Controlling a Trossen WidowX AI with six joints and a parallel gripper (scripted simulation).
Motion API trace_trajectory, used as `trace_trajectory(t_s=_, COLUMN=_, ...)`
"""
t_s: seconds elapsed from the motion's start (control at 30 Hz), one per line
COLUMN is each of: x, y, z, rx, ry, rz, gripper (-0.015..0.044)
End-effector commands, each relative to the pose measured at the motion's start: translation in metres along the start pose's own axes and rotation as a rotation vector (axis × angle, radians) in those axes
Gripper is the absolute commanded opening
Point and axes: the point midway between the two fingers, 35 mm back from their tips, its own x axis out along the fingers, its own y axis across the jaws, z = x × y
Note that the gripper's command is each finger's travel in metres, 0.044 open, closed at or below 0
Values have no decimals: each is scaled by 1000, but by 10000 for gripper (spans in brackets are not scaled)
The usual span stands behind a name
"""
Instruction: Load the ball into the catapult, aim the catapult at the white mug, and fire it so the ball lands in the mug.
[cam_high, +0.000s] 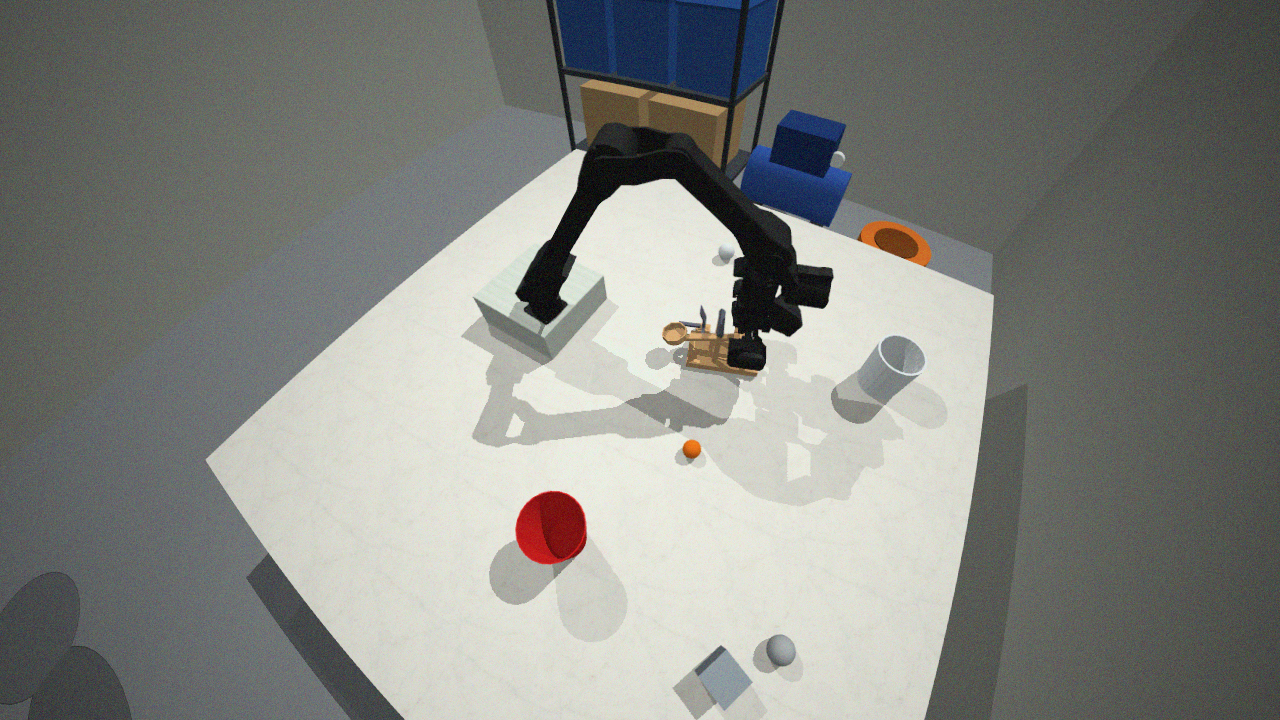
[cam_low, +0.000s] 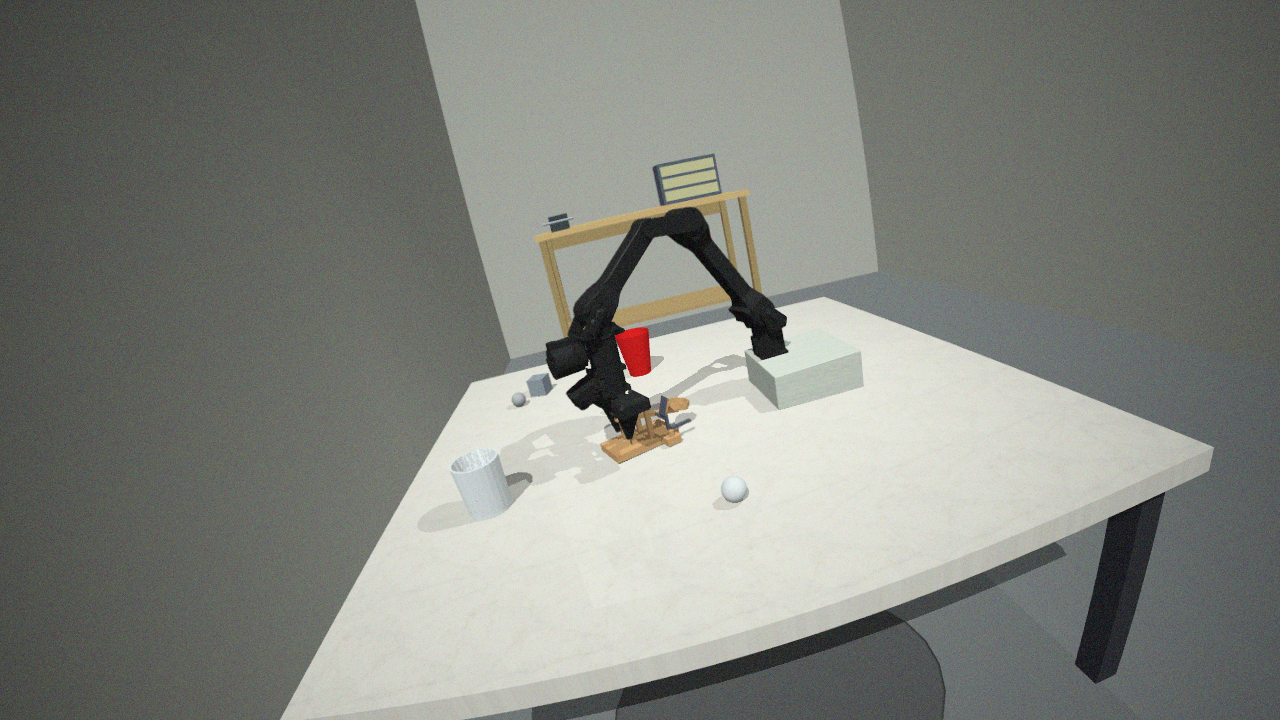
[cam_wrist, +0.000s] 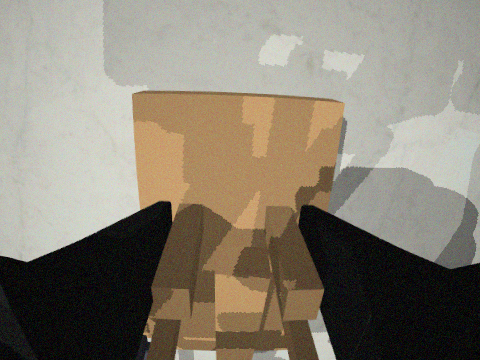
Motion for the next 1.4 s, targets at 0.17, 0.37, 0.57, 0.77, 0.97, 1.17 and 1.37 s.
trace_trajectory(t_s=0.17, x=-1, y=0, z=0, rx=0, ry=-2, rz=0, gripper=289)
trace_trajectory(t_s=0.37, x=-41, y=0, z=3, rx=0, ry=-2, rz=0, gripper=440)
trace_trajectory(t_s=0.57, x=-101, y=0, z=-2, rx=0, ry=-1, rz=0, gripper=440)
trace_trajectory(t_s=0.77, x=-94, y=0, z=-1, rx=-1, ry=0, rz=-1, gripper=440)
trace_trajectory(t_s=0.97, x=-52, y=0, z=-2, rx=-2, ry=1, rz=-1, gripper=440)
trace_trajectory(t_s=1.17, x=-48, y=0, z=-2, rx=-2, ry=1, rz=-1, gripper=440)
trace_trajectory(t_s=1.37, x=-39, y=0, z=-1, rx=-2, ry=1, rz=-1, gripper=440)
